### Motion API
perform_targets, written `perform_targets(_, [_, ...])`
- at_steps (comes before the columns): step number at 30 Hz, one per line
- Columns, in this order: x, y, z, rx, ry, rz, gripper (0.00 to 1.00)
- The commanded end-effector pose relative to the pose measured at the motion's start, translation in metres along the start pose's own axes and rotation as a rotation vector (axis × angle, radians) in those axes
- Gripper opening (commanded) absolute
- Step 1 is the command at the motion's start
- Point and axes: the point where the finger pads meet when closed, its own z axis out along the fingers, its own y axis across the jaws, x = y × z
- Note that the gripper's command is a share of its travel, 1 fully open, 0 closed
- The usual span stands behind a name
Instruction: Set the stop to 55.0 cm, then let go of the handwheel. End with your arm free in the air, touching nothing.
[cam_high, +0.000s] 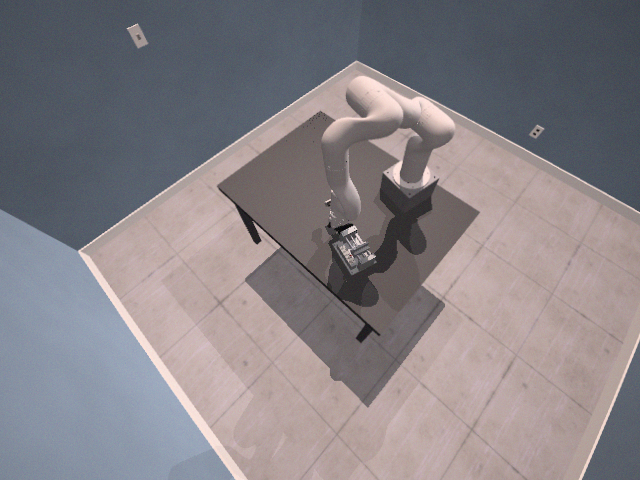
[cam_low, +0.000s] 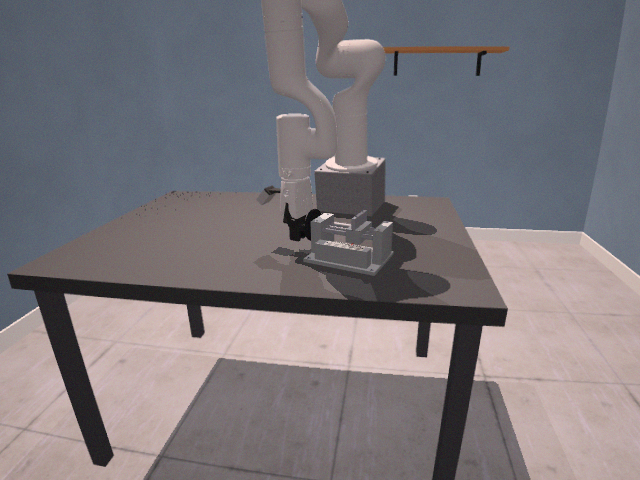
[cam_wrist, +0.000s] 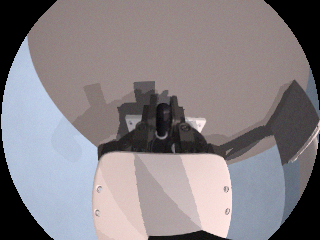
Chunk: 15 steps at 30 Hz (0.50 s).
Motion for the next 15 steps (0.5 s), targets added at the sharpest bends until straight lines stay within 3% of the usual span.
perform_targets(1, [0.0, 0.008, 0.006, -0.002, 0.001, 0.0, 0.06])
perform_targets(15, [0.0, 0.036, 0.006, -0.002, 0.001, 0.0, 0.06])
